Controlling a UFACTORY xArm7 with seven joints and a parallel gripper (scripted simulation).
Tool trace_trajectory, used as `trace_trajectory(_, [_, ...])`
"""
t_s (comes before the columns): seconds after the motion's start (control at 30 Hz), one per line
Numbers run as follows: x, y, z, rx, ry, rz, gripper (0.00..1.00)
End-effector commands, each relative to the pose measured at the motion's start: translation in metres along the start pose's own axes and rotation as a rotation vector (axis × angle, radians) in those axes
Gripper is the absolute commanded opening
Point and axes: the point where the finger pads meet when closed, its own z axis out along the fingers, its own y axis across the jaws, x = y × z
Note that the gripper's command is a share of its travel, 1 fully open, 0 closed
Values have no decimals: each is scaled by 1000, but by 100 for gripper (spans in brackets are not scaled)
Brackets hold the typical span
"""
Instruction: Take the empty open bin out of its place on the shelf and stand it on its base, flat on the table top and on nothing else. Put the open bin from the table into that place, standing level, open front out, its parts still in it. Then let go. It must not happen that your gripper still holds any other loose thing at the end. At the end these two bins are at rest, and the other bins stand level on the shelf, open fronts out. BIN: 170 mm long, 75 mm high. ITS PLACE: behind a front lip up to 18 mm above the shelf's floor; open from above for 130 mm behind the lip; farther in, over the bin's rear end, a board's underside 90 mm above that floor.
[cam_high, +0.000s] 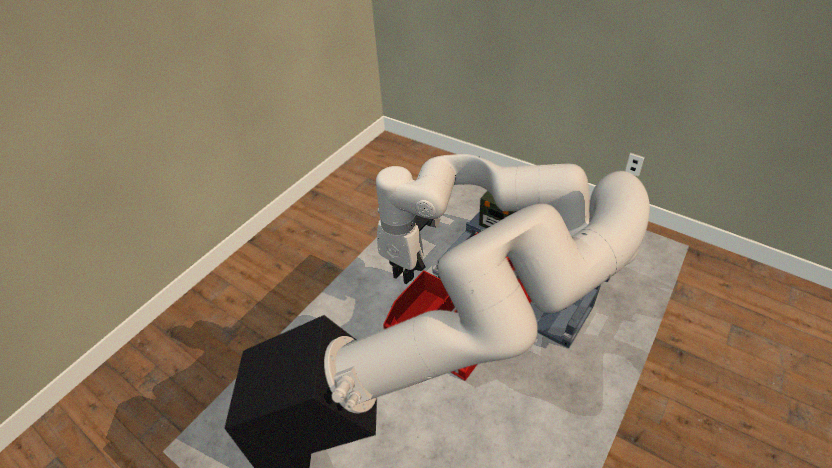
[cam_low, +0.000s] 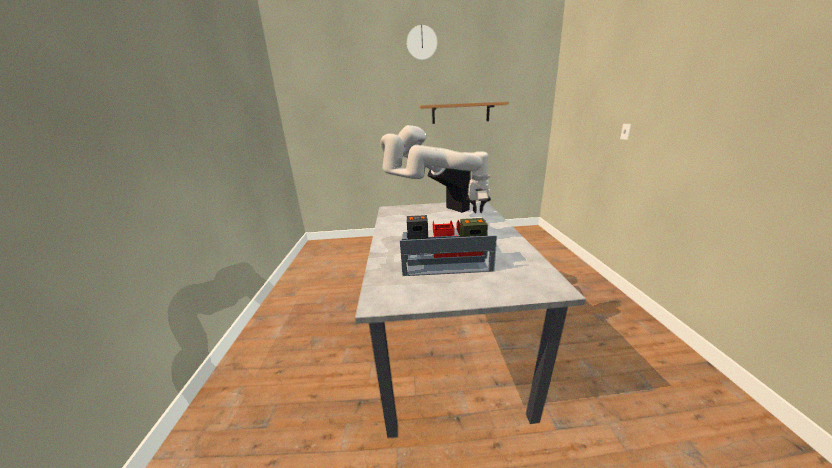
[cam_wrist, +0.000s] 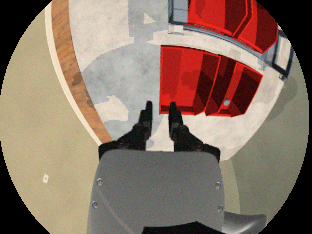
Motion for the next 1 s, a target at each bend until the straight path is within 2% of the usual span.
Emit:
trace_trajectory(0.0, [1, -1, -5, 4, 2, 0, 26])
trace_trajectory(0.5, [1, -1, -17, 4, 2, 0, 26])
trace_trajectory(0.97, [1, -1, -20, 4, 2, 0, 26])
